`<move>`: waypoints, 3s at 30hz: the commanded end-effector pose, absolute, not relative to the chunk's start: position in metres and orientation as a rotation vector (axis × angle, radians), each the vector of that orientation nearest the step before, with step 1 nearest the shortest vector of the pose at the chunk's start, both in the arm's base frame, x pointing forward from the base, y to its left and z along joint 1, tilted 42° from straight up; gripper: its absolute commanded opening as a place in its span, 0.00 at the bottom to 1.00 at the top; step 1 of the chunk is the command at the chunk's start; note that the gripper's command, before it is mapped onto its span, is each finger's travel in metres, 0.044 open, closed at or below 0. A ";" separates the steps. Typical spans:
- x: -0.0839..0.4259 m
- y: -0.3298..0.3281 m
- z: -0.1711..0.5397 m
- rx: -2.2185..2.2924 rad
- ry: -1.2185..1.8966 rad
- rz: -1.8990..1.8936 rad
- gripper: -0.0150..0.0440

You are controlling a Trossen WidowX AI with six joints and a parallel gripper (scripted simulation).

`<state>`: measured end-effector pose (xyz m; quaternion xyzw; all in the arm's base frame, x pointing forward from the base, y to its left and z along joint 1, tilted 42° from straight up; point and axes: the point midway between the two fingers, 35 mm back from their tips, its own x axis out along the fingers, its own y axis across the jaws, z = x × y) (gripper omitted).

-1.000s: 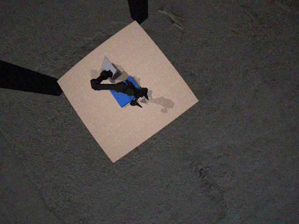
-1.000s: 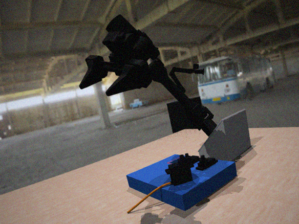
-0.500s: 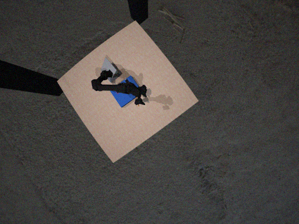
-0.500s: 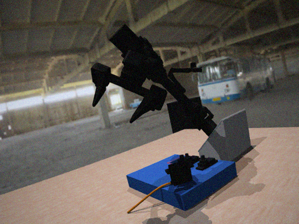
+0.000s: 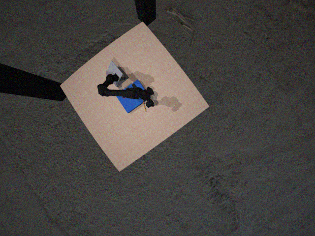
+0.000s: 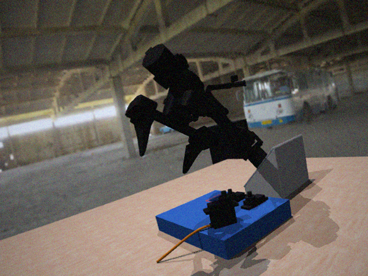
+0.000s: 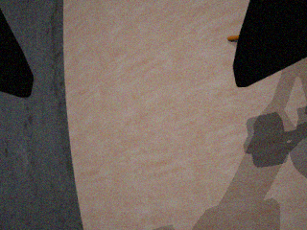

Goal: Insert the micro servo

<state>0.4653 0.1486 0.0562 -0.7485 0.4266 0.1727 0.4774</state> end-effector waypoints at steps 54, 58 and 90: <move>0.346 0.058 -0.014 -2.223 1.436 1.834 1.00; 0.346 0.055 -0.018 -2.223 1.436 1.834 1.00; 0.346 0.060 -0.011 -2.223 1.435 1.835 0.25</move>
